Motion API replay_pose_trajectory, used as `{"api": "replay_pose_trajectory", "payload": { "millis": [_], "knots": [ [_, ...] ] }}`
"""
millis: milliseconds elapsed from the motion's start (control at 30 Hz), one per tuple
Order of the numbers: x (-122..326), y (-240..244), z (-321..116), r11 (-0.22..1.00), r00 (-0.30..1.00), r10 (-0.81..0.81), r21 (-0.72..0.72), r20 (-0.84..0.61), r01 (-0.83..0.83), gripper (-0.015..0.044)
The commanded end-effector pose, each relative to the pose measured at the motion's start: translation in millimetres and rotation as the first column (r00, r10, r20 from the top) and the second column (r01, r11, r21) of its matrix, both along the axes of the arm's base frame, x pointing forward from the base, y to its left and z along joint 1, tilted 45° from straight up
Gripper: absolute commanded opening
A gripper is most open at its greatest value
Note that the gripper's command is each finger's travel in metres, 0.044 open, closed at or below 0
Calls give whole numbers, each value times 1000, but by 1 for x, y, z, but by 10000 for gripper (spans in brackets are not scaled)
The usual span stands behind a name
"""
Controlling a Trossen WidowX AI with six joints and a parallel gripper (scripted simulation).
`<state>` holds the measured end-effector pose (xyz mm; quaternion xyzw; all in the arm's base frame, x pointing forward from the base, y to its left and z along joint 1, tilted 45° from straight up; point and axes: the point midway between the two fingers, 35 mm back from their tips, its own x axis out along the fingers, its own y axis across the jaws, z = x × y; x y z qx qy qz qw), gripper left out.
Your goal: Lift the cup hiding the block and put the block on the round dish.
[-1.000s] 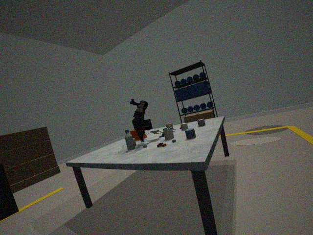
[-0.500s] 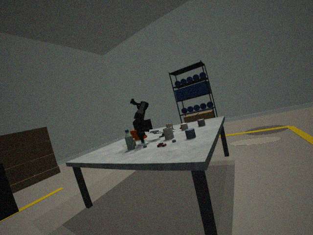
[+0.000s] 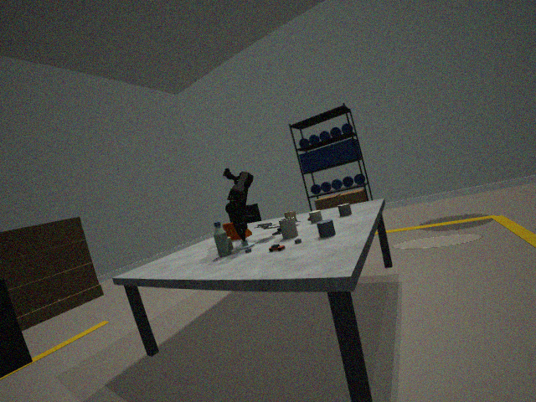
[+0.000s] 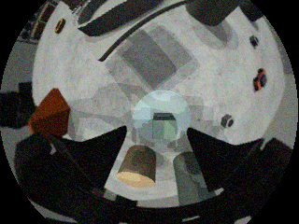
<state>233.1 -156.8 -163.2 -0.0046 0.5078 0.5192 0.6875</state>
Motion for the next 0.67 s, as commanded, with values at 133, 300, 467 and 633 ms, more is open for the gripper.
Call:
{"api": "replay_pose_trajectory", "payload": {
  "millis": [133,300,467,633],
  "knots": [
    [5,-28,23,1000,1000,-10,-28,25,11,440],
    [4,-56,55,999,1000,-16,-28,24,17,440],
    [3,-58,57,999,1000,-17,-27,24,17,440],
    [3,-58,57,999,1000,-17,-27,24,17,440]
  ]
}}
